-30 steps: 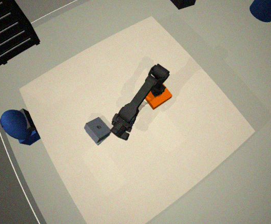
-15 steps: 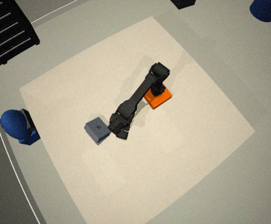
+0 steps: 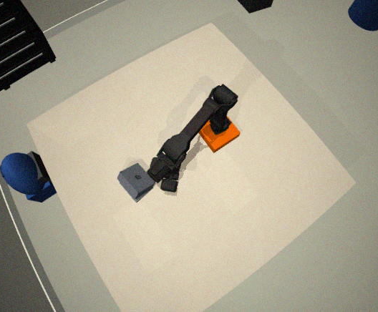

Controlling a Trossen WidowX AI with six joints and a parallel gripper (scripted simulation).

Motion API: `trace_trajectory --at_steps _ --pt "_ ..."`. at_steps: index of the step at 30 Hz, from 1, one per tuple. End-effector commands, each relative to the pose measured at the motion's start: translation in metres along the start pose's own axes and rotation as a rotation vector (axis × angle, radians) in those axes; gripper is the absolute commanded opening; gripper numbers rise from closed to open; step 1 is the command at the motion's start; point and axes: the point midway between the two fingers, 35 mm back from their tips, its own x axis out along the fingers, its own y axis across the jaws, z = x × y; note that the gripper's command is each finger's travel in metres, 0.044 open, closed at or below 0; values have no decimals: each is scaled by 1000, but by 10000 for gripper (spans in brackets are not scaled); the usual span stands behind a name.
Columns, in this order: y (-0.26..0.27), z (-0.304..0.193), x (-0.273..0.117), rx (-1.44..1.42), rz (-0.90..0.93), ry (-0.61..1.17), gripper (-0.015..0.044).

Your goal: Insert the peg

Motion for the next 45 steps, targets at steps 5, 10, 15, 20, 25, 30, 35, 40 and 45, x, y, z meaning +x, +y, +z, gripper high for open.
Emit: trace_trajectory --at_steps 5,10,15,20,25,30,35,40,45 --pt "-3 6 -1 -64 31 -11 0" --pt "-4 10 -3 -101 49 -24 0" --pt "-5 15 -4 -138 67 -37 0" --pt "-6 20 -6 -176 83 -51 0" --pt "-7 24 -8 -213 99 -67 0" --pt "-8 29 -9 -251 114 -83 0" --pt "-9 33 -11 -288 128 -101 0" --pt "-10 38 -13 -326 141 -120 0" --pt "-12 42 -15 -364 153 -139 0"
